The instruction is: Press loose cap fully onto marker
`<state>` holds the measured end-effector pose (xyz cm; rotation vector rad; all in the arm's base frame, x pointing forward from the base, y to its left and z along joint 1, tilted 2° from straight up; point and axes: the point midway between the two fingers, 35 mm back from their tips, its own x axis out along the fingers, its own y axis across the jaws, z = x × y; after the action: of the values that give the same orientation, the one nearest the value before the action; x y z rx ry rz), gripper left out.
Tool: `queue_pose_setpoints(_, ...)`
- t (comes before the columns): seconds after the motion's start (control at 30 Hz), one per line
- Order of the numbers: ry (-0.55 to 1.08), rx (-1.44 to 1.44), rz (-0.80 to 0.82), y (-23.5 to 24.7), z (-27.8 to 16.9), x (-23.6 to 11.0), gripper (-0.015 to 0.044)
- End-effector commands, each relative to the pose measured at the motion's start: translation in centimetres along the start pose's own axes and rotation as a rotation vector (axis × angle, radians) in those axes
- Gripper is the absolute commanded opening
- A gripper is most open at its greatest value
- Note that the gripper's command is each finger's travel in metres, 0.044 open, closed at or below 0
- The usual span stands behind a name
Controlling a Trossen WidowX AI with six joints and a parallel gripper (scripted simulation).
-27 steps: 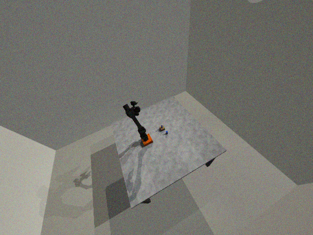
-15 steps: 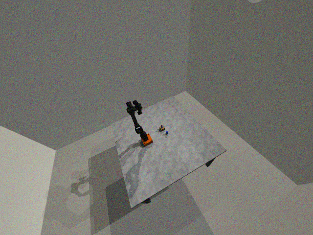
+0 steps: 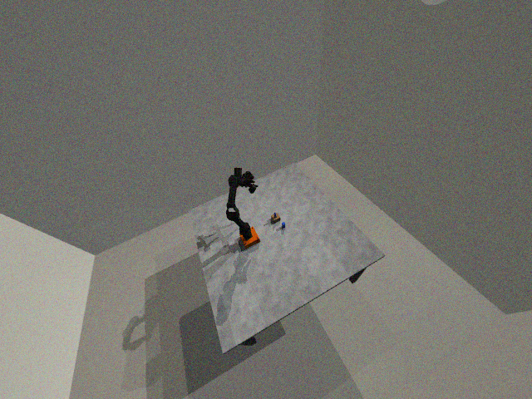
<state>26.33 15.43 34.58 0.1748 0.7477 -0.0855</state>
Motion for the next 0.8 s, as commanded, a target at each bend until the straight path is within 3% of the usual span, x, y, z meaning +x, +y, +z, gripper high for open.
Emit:
queue_pose_setpoints(0.0, 0.138, -0.209, -0.136, -3.6, -0.1, 6.2, 0.0245)
queue_pose_setpoints(0.33, 0.418, -0.431, -0.212, -11.6, -1.5, 14.2, 0.0245)
queue_pose_setpoints(0.6, 0.637, -0.505, -0.137, -18.8, -4.0, 18.4, 0.0245)
queue_pose_setpoints(0.77, 0.757, -0.616, -0.003, -23.8, -6.3, 20.5, 0.0245)
